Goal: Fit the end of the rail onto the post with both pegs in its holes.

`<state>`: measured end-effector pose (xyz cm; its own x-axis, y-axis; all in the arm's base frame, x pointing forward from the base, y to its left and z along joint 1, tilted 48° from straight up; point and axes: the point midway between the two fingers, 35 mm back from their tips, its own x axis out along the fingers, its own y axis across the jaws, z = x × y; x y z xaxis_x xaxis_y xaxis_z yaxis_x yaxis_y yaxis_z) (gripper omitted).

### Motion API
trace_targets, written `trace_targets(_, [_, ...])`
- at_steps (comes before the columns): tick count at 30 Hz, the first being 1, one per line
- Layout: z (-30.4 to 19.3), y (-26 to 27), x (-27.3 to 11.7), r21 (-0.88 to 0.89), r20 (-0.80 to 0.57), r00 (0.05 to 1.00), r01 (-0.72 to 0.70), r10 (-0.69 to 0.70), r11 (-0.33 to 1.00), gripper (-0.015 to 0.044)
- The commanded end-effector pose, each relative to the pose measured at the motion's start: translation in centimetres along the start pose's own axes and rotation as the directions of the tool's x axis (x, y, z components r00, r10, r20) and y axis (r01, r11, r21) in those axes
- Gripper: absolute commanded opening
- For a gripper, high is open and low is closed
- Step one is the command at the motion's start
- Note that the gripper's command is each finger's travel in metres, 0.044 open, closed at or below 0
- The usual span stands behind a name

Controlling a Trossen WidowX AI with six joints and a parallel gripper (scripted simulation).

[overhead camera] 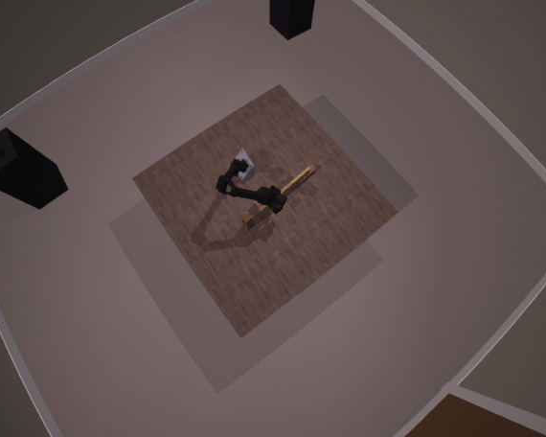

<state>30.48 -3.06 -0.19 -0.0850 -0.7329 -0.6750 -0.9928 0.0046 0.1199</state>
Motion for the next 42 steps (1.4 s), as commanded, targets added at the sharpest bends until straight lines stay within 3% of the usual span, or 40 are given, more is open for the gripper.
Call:
trace_targets(1, [-0.3, 0.0, -0.4, 0.000, 0.002, 1.000, 0.008, -0.008, 1.000, 0.0000])
trace_targets(42, [-1.6, -0.1, -0.6, 0.000, 0.002, 1.000, 0.008, -0.008, 1.000, 0.0000])
